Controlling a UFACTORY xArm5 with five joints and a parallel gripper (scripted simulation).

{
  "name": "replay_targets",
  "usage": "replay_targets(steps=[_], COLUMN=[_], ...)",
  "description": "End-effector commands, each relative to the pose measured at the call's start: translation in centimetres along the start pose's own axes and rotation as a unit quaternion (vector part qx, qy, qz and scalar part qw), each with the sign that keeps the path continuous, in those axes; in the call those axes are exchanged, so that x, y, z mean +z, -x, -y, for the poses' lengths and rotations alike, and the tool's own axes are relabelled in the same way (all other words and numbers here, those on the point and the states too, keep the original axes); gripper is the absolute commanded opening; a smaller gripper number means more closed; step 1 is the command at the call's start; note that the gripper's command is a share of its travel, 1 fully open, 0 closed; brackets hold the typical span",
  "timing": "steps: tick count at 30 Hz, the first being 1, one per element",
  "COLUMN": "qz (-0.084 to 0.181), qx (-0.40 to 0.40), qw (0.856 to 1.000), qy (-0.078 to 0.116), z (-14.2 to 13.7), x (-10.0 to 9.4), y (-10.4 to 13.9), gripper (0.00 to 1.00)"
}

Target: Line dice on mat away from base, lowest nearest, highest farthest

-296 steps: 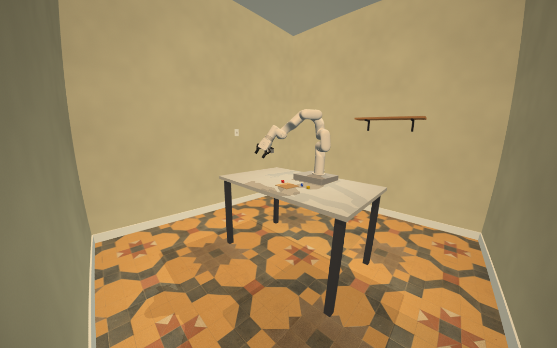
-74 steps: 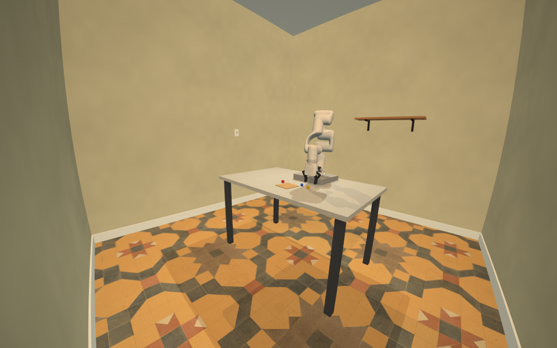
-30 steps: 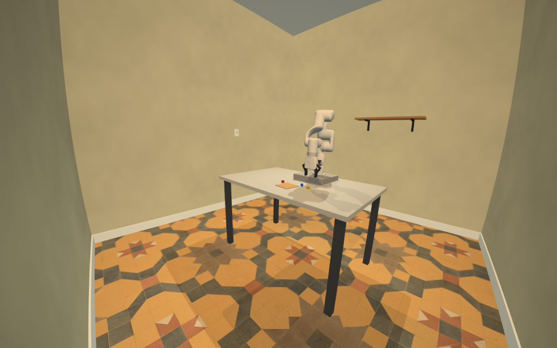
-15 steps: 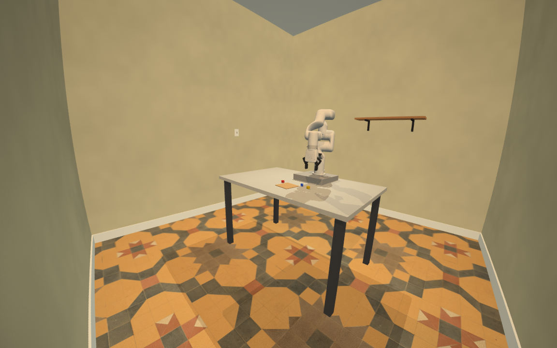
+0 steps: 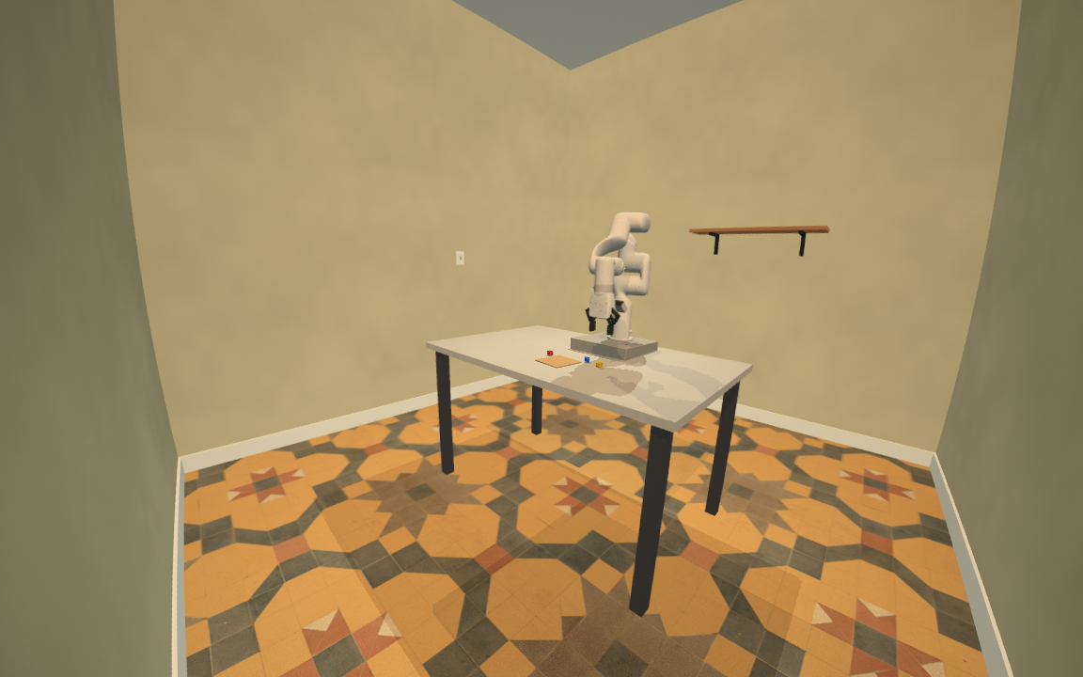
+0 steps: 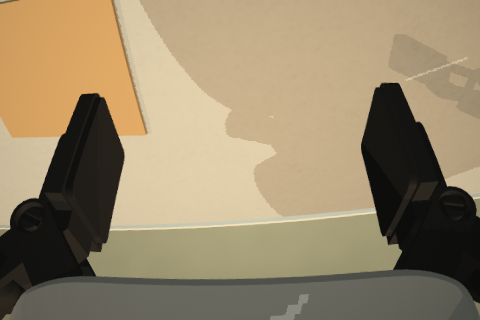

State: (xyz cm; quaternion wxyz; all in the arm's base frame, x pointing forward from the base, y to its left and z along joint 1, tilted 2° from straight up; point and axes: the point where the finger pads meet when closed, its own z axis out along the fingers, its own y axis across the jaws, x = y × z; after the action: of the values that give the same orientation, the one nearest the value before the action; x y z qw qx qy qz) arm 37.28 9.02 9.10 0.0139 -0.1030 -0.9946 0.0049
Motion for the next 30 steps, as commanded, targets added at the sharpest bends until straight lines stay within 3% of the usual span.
replay_targets(steps=[1,15,23,30], qz=[0.001,0.001,0.001,0.001], qx=[0.001,0.020,0.144,0.265], qw=[1.000,1.000,0.990,0.964], qy=[0.001,0.001,0.001,0.001], z=[-0.1,-0.1,-0.1,-0.1], x=[-0.1,0.0,0.9,1.7], y=[0.2,0.2,0.3,0.3], gripper=[1.00,1.00,1.00,1.00])
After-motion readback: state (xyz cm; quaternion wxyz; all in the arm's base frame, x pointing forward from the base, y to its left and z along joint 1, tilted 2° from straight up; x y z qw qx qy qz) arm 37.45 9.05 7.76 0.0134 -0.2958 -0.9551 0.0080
